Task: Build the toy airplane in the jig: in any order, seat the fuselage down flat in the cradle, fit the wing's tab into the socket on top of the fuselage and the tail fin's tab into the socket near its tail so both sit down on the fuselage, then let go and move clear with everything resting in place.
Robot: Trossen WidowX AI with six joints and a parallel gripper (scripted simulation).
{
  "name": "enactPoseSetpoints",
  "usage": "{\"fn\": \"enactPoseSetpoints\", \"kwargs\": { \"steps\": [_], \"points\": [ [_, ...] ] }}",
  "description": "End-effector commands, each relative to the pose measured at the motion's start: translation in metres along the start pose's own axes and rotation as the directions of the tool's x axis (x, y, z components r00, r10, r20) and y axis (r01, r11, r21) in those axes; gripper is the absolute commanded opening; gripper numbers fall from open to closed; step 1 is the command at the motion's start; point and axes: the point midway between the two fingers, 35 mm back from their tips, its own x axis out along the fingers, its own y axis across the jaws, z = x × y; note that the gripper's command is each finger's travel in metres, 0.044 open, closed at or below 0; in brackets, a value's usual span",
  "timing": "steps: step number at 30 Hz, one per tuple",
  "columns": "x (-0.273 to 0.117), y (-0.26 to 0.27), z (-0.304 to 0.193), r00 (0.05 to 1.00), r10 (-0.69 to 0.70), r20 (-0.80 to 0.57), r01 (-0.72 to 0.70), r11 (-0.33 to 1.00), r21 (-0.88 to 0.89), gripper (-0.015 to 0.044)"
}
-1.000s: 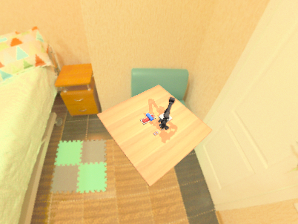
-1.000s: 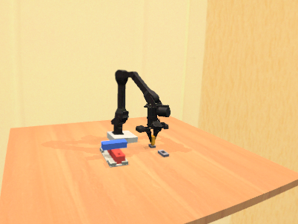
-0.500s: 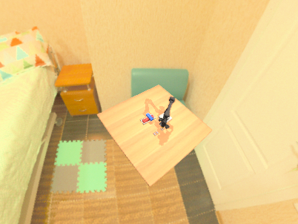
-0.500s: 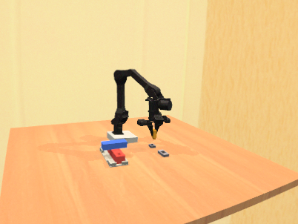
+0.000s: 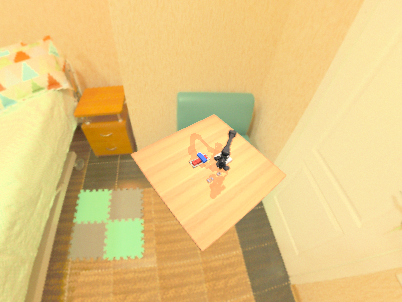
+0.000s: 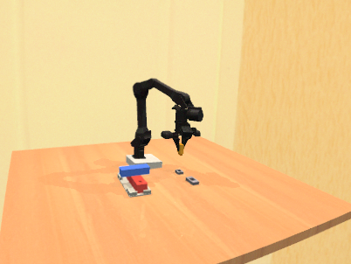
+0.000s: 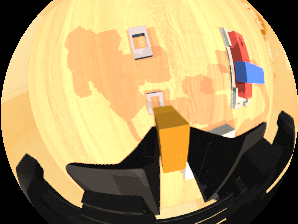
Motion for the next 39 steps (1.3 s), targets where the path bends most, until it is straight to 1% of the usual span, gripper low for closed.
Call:
{"fn": "enactPoseSetpoints", "kwargs": {
  "steps": [1, 11, 39],
  "points": [
    [-0.013, 0.0, -0.001, 1.0, 0.001, 0.001, -0.001, 1.0, -0.005, 0.0],
    [-0.039, -0.004, -0.007, 1.0, -0.013, -0.017, 0.012, 1.0, -0.006, 0.0],
    [-0.03, -0.041, 0.049, 1.0, -0.025, -0.01, 0.025, 1.0, -0.008, 0.0]
  ]
}}
